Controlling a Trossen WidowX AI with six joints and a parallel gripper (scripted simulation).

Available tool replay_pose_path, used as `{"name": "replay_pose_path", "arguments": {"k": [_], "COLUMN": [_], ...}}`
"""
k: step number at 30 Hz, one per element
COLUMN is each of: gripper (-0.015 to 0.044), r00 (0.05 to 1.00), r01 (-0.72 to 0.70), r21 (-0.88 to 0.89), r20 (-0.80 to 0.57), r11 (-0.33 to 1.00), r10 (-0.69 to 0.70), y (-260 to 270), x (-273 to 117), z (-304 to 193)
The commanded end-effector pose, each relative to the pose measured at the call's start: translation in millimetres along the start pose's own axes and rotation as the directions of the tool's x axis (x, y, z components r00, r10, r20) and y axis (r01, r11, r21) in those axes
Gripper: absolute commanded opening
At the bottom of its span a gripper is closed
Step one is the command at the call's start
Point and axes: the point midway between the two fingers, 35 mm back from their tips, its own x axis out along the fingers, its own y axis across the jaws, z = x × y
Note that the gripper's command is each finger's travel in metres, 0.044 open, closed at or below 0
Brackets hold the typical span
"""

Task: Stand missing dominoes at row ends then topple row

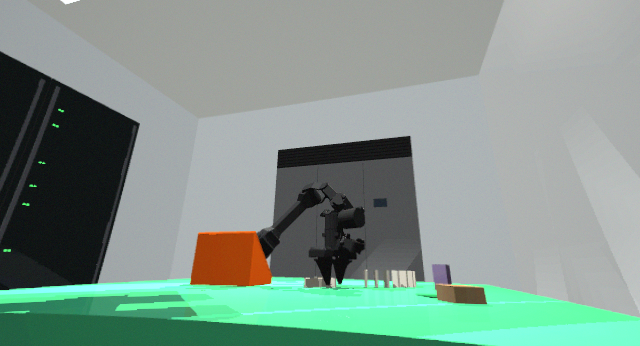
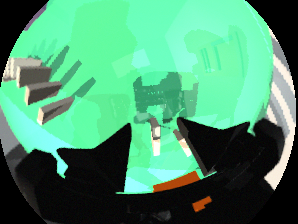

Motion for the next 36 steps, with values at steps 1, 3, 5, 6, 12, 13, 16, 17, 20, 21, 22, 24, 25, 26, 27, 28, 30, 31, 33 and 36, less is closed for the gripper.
{"name": "replay_pose_path", "arguments": {"k": [1,3,5,6,12,13,16,17,20,21,22,24,25,26,27,28,30,31,33,36], "gripper": [0.0204,0.0151,0.0099,0.0072,0.0023,0.0023,0.0023,0.0023,0.0023,0.0023,0.0023,0.0023,0.0023,0.0023,0.0023,0.0023,0.0023,0.0023,0.0023,0.0023], "r00": [1.0,1.0,1.0,1.0,1.0,1.0,1.0,1.0,1.0,1.0,1.0,1.0,1.0,1.0,1.0,1.0,1.0,1.0,1.0,1.0], "r01": [-0.004,-0.004,-0.004,-0.004,-0.004,-0.004,-0.004,-0.004,-0.004,-0.003,-0.003,-0.002,-0.001,-0.001,-0.001,0.0,0.0,0.001,0.001,0.001], "r21": [0.007,0.007,0.007,0.007,0.007,0.007,0.007,0.007,0.007,0.007,0.007,0.007,0.007,0.007,0.007,0.007,0.008,0.008,0.008,0.008], "r20": [-0.005,-0.005,-0.005,-0.005,-0.005,-0.005,-0.005,-0.005,-0.005,-0.005,-0.005,-0.005,-0.005,-0.005,-0.005,-0.005,-0.005,-0.005,-0.005,-0.005], "r11": [1.0,1.0,1.0,1.0,1.0,1.0,1.0,1.0,1.0,1.0,1.0,1.0,1.0,1.0,1.0,1.0,1.0,1.0,1.0,1.0], "r10": [0.004,0.004,0.004,0.004,0.004,0.004,0.004,0.004,0.004,0.003,0.003,0.002,0.002,0.001,0.001,0.0,0.0,-0.001,-0.001,-0.001], "y": [0.8,0.8,0.8,0.8,0.8,0.8,0.8,0.8,0.4,0.2,-0.1,-0.5,-0.8,-1.0,-1.2,-1.4,-1.7,-1.9,-2.2,-2.3], "x": [2.2,2.2,2.2,2.2,2.2,2.2,2.2,2.2,-13.4,-24.3,-35.2,-57.0,-67.9,-78.6,-89.2,-99.6,-120.4,-130.5,-147.3,-152.9], "z": [-1.5,-1.5,-1.5,-1.5,-1.5,-1.5,-1.5,-1.5,-0.6,0.0,0.6,1.7,2.3,2.8,3.4,3.9,5.0,5.5,6.3,6.6]}}
